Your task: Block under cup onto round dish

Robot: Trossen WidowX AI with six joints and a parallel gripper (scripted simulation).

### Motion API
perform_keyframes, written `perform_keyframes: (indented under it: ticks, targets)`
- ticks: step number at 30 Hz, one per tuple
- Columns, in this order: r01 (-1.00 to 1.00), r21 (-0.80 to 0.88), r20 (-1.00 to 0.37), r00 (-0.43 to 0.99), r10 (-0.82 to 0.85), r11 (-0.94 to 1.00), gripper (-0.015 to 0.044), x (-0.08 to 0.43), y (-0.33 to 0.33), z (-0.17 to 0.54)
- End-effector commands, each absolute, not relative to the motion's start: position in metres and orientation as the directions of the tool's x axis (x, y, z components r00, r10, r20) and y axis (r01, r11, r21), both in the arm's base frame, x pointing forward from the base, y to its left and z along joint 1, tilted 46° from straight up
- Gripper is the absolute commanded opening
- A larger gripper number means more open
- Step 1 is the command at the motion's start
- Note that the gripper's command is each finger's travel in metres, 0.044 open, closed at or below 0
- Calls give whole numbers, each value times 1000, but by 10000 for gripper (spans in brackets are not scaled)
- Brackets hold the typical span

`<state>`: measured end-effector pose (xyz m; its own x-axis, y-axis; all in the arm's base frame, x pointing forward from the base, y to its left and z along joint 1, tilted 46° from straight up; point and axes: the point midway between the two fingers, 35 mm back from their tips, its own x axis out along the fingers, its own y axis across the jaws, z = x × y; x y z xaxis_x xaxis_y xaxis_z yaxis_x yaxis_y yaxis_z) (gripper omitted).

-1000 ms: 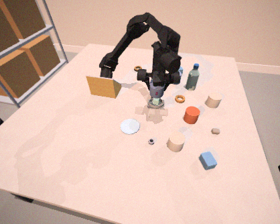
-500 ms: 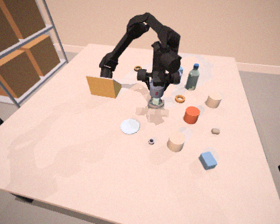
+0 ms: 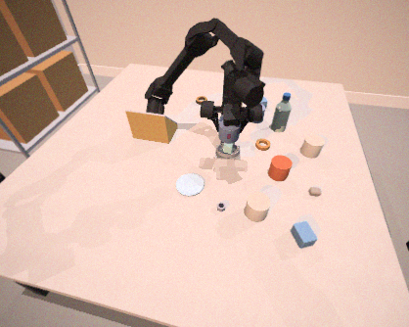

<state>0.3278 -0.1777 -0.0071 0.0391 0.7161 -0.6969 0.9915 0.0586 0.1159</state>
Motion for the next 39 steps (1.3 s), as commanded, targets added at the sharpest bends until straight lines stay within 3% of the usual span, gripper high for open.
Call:
perform_keyframes:
  ticks: [1, 8, 20, 32, 39]
  targets:
    - [992, 115, -697, 39, 716, 58, 0, 327, -178, -8]
    - [990, 115, -713, 28, 701, 76, 0, 302, -194, -35]
    - [991, 112, -726, 34, 687, 70, 0, 212, -229, -118]
    - [991, 117, -715, 42, 698, 61, 0, 119, -220, -185]
    - [991, 118, -714, 42, 699, 60, 0, 115, -216, -190]
